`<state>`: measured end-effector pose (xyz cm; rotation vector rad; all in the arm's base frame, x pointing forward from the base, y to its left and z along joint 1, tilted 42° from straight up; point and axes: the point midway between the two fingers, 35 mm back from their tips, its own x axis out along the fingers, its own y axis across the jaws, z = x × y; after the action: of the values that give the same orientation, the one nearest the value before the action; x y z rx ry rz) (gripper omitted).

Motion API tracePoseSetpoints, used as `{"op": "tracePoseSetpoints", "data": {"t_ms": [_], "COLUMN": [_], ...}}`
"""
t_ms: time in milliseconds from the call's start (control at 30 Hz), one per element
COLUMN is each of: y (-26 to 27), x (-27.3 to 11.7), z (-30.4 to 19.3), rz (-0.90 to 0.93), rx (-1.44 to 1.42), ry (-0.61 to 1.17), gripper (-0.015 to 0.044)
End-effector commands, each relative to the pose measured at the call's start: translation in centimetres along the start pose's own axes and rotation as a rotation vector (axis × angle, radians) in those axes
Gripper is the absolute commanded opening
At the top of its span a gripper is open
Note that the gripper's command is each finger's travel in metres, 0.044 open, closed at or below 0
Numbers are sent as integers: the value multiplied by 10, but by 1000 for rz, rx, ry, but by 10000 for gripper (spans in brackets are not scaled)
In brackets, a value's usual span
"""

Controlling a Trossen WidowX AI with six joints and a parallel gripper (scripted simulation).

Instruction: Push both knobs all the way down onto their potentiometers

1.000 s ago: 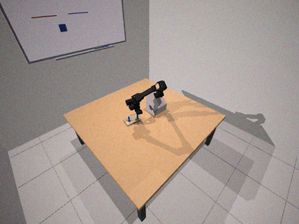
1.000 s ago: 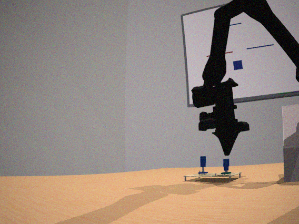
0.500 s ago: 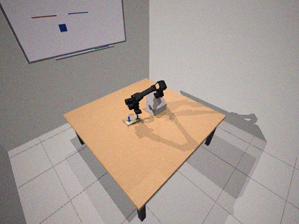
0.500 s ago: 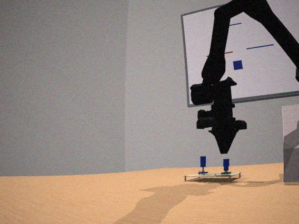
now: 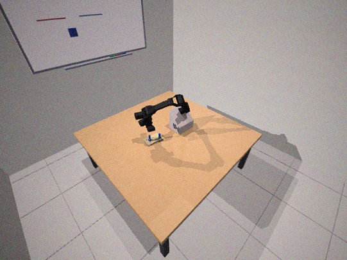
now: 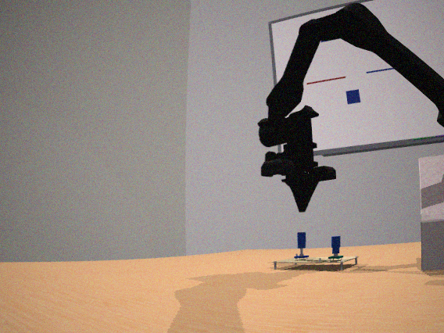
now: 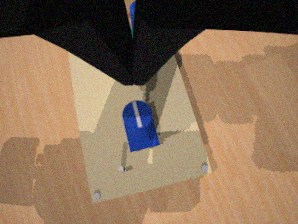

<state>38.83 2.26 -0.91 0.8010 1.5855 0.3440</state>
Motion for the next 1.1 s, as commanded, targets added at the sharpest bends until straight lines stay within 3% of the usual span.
{"op": "tracePoseSetpoints", "data": {"t_ms": [0, 1067], "y": [-1, -1], "x": [8, 38], "z": [5, 4], "rz": [0, 2], "rx": [1, 1], "ry": [13, 14], "gripper": [0, 0]}}
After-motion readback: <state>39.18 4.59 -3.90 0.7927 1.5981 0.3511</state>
